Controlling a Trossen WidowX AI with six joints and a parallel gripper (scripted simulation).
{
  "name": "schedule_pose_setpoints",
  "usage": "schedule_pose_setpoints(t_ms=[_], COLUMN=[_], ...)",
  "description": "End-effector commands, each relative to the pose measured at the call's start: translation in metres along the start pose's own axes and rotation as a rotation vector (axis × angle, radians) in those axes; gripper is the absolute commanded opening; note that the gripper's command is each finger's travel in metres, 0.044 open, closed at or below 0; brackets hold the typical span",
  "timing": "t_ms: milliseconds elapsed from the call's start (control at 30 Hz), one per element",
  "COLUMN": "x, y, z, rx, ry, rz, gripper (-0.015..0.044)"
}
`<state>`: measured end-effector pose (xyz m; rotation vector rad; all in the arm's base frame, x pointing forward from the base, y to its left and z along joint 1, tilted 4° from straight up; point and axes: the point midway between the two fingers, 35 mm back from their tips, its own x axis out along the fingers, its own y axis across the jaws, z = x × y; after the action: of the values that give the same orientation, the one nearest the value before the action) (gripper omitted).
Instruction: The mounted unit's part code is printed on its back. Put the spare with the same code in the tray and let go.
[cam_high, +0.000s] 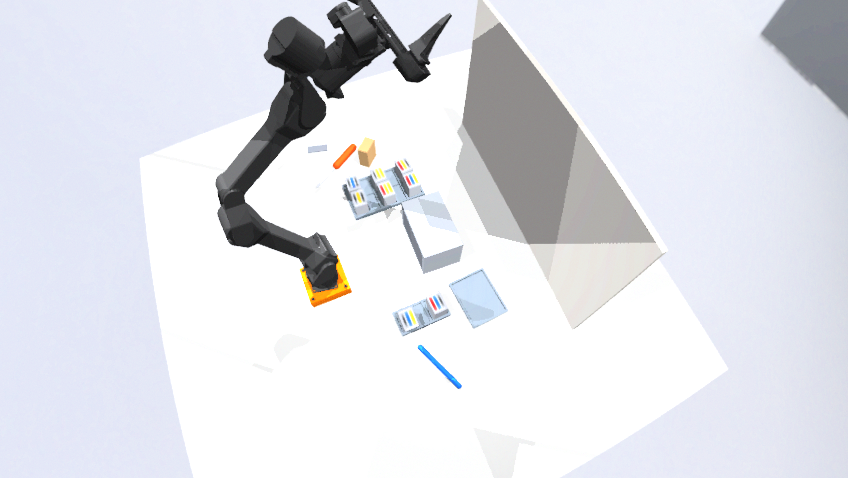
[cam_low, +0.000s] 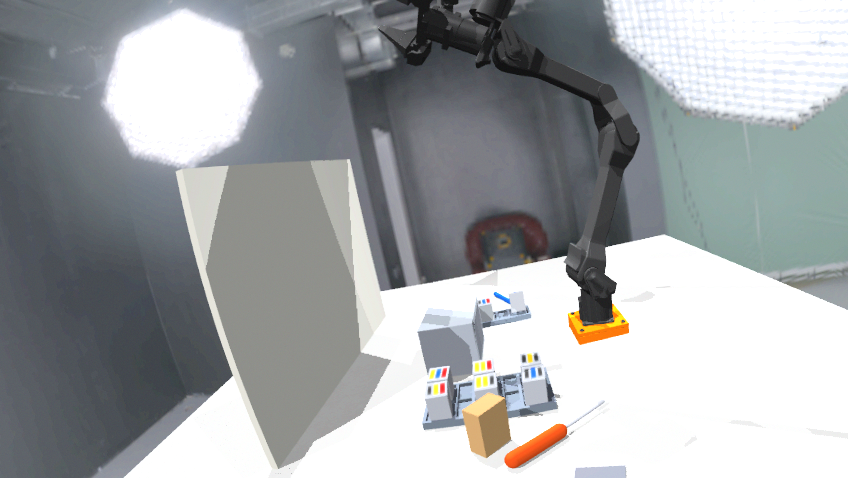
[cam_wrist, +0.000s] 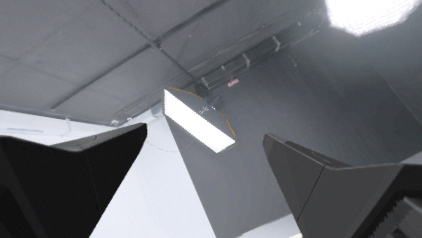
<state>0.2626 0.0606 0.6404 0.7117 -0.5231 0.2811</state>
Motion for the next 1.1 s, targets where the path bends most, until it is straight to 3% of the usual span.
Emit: schedule_pose_setpoints(t_ms=[0,300,567,900,1067], x=[0.022,0.021,-0.031,-0.139,-0.146], y=[-0.037,-0.130,-0.214,-0.280,-0.283], z=[-0.062,-0.181,-0.264,-0.311,-0.312], rx=[-0.136,-0.354,-0.467,-0.402,-0.388], ry=[0.218,0.712,1.230,1.954,2.000], rz=[-0.110,-0.322,-0.486,-0.634,-0.641], gripper=[0.0440,0.0440,0.0440,0.0440,0.0440])
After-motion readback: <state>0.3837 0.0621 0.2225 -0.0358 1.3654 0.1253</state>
